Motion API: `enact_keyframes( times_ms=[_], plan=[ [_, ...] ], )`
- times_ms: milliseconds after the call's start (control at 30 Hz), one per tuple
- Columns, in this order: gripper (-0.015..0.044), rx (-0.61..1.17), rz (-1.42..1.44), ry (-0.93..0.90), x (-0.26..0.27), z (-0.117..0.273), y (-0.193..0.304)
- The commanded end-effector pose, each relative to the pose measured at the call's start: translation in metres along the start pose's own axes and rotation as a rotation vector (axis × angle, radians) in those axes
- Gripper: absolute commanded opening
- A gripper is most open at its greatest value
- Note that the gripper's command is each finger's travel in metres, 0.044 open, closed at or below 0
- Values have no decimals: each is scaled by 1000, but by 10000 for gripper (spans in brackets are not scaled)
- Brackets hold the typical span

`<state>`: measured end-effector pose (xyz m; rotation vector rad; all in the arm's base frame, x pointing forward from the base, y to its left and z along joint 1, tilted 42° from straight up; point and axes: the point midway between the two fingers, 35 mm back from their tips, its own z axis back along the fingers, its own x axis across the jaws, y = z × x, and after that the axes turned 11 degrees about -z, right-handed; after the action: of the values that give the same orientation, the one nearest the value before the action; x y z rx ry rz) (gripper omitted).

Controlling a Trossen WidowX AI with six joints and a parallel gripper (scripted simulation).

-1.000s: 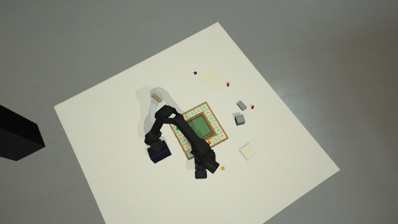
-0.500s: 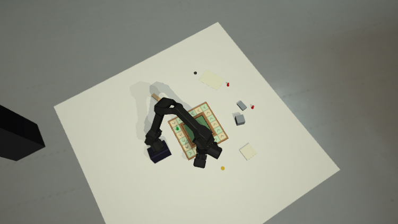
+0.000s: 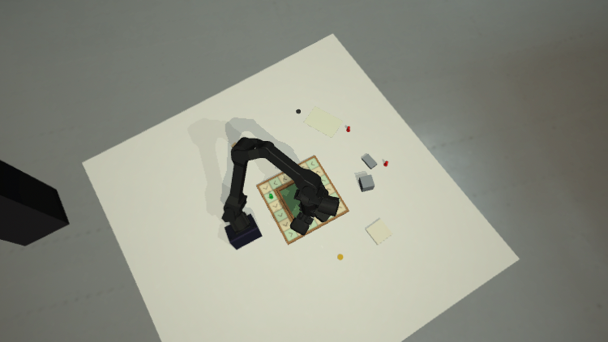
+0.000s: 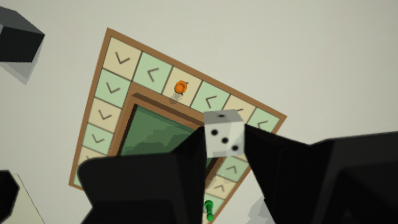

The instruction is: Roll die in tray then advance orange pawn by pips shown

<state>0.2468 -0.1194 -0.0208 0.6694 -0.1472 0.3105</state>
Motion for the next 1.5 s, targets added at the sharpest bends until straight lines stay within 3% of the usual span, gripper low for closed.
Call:
enact_keyframes(
  times_ms=[0, 633, 867, 1467],
  plan=[
    [0, 3, -87, -8, 13, -3, 15],
    [0, 49, -477, -7, 59, -24, 96],
    [0, 46, -491, -3, 60, -25, 99],
    [0, -507, -482, 132, 47, -39, 98]
  ],
)
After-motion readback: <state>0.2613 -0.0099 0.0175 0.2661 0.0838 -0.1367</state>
